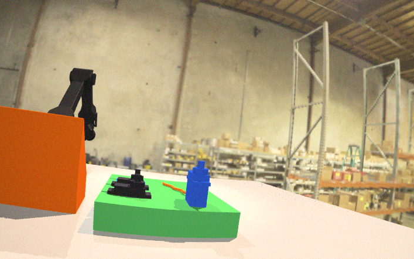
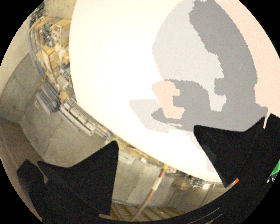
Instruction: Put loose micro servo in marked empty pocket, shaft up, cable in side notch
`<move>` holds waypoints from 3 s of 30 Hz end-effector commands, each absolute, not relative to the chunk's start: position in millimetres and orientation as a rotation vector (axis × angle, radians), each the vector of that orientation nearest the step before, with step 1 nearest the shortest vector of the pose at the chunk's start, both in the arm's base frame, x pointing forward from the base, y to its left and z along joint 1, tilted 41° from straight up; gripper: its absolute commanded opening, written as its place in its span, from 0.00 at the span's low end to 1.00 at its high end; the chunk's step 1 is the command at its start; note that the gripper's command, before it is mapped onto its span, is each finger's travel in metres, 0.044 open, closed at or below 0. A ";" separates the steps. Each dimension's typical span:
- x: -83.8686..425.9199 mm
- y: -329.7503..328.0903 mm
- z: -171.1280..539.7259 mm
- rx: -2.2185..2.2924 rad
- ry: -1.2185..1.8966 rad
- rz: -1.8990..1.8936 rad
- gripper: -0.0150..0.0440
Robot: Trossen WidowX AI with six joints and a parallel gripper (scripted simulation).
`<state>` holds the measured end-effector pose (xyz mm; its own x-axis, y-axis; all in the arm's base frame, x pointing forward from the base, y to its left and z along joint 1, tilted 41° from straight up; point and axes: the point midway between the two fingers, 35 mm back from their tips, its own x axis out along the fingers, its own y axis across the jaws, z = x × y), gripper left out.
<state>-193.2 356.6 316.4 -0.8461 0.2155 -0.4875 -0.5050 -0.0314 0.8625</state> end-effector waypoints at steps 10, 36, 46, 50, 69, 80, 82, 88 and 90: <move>-152.5 370.9 318.5 -0.195 1.711 1.824 1.00; -1.8 391.2 299.8 0.097 1.634 1.440 1.00; 63.6 391.2 275.9 0.176 1.612 1.259 1.00; 90.8 387.3 265.6 0.220 1.622 1.180 1.00; 248.8 315.7 184.1 0.502 1.701 0.628 1.00; 316.6 241.7 136.3 0.712 1.750 0.284 1.00; 324.9 226.1 126.5 0.750 1.760 0.229 1.00; 344.0 184.4 104.7 0.830 1.767 0.089 1.00; 349.1 170.3 98.1 0.865 1.774 0.038 1.00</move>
